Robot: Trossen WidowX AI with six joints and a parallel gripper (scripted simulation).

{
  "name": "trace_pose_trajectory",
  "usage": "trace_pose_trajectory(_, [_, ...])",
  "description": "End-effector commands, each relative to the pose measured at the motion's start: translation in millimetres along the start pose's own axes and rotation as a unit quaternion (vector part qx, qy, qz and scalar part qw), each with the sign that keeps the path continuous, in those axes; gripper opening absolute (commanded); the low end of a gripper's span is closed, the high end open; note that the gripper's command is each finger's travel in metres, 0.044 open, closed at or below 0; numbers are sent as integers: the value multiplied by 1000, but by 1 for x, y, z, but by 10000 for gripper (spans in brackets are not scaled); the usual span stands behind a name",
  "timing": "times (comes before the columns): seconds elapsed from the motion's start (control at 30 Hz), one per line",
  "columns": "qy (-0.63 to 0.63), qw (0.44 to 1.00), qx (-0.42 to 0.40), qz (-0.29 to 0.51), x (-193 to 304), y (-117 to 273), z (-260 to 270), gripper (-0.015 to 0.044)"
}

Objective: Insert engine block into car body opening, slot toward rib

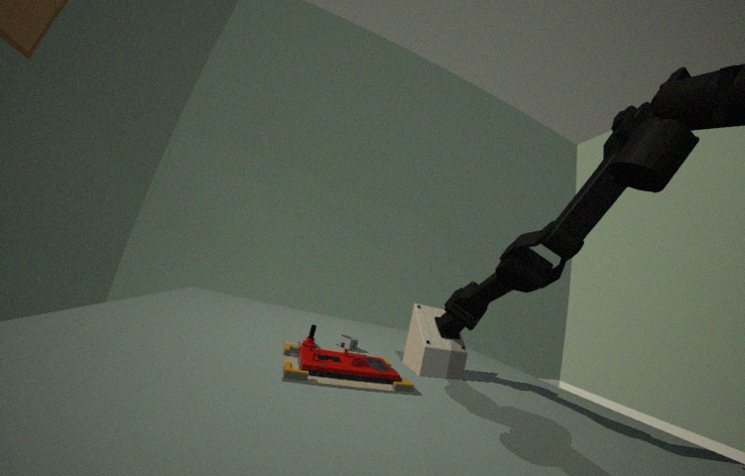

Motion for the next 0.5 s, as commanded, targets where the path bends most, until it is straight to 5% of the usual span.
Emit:
trace_pose_trajectory(0.0, [0,1000,0,0,0,0,0,426])
trace_pose_trajectory(0.47, [98,987,78,-104,-80,41,-18,440])
Point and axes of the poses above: the point midway between the two fingers, 35 mm back from their tips, its own y axis back along the fingers, its own z axis across the jaws, x = y × z, the point moved 3 cm from there along y, back along the fingers, and after that the axes turned 12 degrees about -y, right-handed, at the moved point
